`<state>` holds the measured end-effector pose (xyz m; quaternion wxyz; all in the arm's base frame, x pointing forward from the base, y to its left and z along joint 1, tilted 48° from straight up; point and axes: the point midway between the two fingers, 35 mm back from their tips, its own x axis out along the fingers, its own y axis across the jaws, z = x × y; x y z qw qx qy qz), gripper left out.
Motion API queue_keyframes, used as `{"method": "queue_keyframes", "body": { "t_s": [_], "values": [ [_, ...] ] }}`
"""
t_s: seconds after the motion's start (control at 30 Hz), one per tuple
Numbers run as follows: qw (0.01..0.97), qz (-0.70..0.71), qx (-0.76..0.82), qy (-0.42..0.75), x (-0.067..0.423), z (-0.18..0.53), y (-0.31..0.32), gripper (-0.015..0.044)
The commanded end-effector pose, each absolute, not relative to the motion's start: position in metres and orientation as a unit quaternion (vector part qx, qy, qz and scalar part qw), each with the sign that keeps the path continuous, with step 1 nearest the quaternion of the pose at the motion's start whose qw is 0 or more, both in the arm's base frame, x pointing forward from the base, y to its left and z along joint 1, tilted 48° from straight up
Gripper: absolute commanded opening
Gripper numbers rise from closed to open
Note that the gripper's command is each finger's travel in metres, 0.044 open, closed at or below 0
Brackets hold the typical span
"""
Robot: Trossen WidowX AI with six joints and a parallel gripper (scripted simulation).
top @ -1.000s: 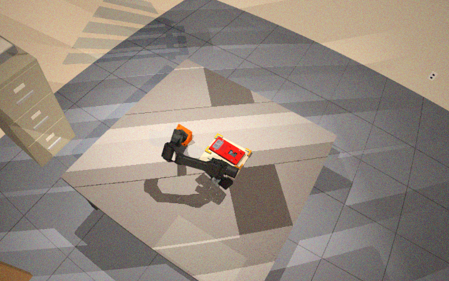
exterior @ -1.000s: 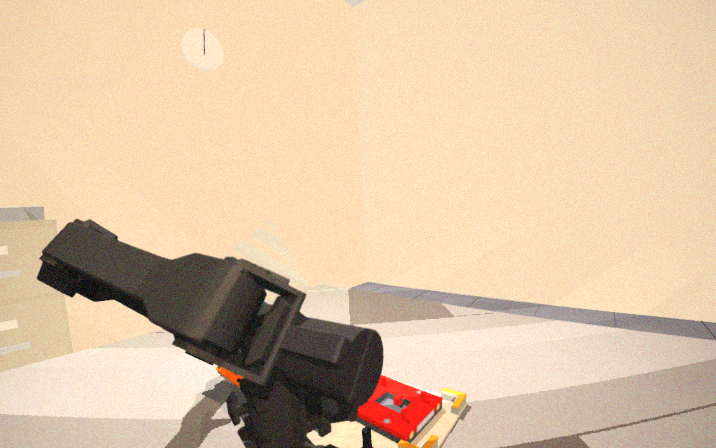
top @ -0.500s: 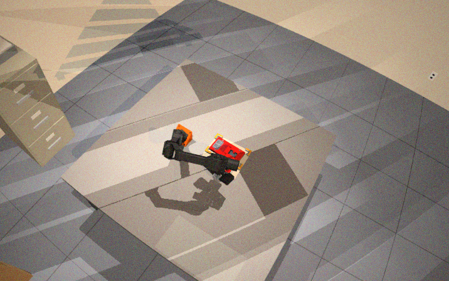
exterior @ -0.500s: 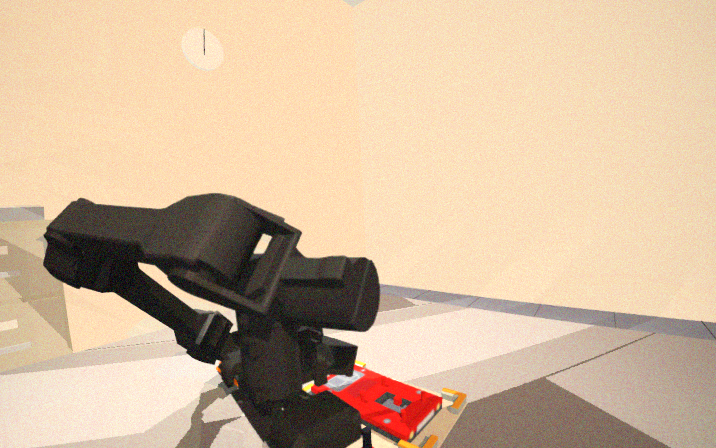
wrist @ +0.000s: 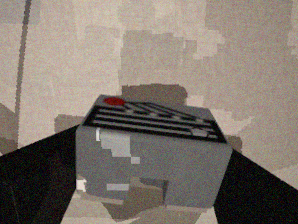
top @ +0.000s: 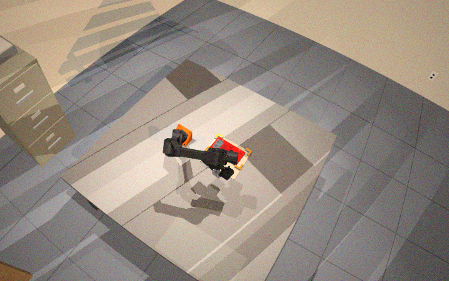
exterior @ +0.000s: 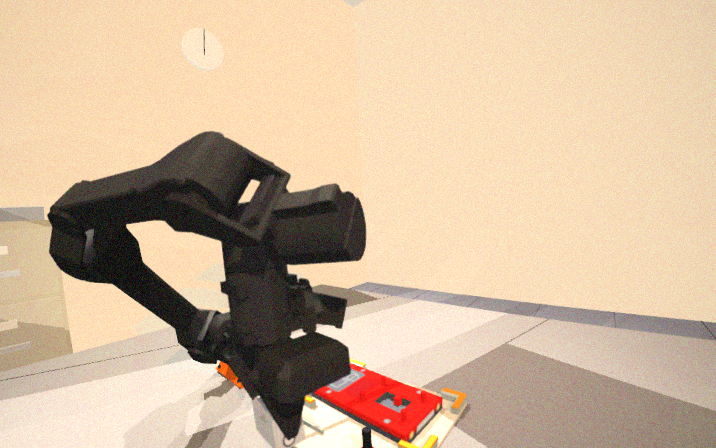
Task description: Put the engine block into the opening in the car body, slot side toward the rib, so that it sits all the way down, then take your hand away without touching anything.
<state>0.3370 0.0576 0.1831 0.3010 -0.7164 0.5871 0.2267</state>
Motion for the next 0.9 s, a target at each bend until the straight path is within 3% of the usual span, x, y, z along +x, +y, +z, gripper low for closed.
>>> {"method": "queue_keyframes", "body": {
  "t_s": [0.0, 0.43, 0.87],
  "values": [
    [0.307, 0.226, -0.718, 0.582, 0.336, 0.19, 0.064, 0.0],
    [0.297, 0.226, -0.704, 0.604, 0.339, 0.178, 0.051, 0.0],
    [0.411, 0.325, -0.636, 0.566, 0.337, 0.182, 0.04, 0.0]
  ]
}}
